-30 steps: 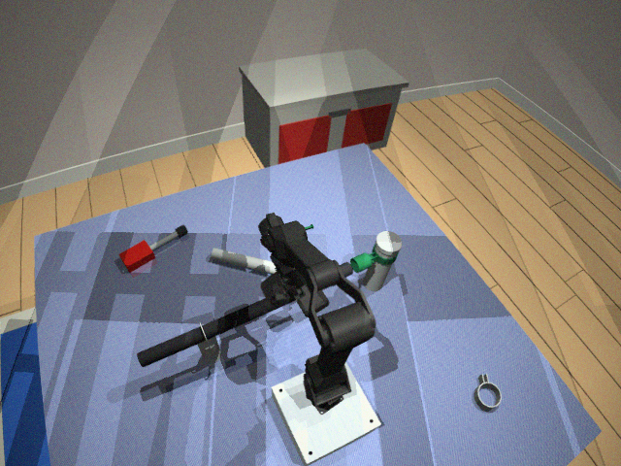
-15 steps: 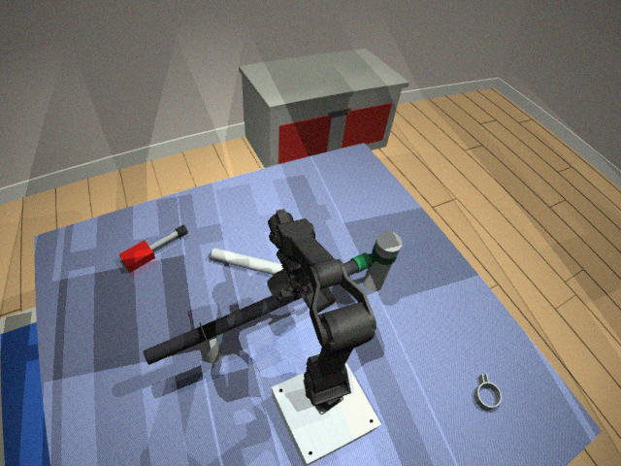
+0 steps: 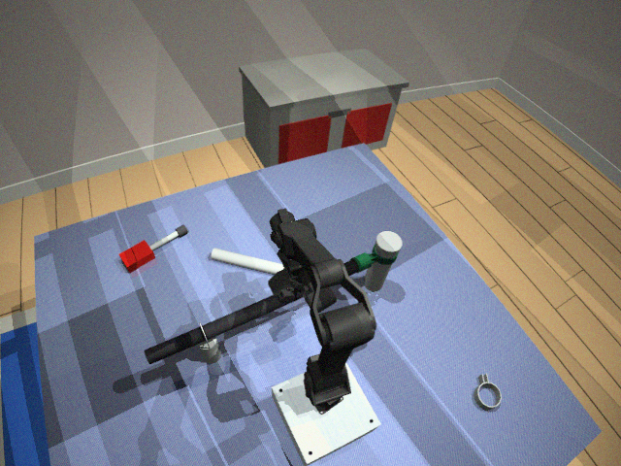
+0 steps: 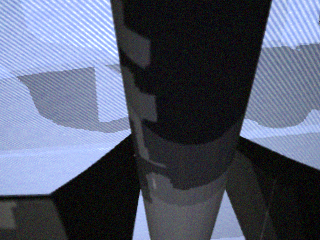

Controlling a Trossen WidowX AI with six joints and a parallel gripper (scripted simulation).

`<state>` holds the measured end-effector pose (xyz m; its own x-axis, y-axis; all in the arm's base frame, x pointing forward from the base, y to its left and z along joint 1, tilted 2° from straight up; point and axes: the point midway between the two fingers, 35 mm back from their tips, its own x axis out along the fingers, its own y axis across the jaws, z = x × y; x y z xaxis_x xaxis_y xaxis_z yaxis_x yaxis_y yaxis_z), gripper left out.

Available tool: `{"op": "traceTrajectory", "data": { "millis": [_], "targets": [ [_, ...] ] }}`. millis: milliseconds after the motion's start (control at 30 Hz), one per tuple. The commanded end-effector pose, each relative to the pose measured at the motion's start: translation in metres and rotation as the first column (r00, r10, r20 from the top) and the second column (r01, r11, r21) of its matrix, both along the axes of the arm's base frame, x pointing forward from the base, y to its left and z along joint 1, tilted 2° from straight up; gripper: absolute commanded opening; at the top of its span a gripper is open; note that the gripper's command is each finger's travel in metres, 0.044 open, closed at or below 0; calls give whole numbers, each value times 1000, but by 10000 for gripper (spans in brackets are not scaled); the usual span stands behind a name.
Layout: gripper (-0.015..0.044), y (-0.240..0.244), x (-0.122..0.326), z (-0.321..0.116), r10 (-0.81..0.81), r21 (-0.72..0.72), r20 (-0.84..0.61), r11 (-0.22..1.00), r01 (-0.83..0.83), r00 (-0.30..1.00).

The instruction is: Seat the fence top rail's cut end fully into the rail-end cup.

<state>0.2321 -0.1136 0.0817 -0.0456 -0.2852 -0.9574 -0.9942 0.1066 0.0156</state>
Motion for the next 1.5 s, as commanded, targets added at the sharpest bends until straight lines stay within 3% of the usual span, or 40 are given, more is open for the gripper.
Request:
{"op": "traceTrajectory", "data": {
  "millis": [0,1467],
  "targets": [
    [0,0,0,0,0,0,0,1000,0,1000],
    [0,-1,1,-2,3,11,-3,1000,-3,1000]
  ]
}}
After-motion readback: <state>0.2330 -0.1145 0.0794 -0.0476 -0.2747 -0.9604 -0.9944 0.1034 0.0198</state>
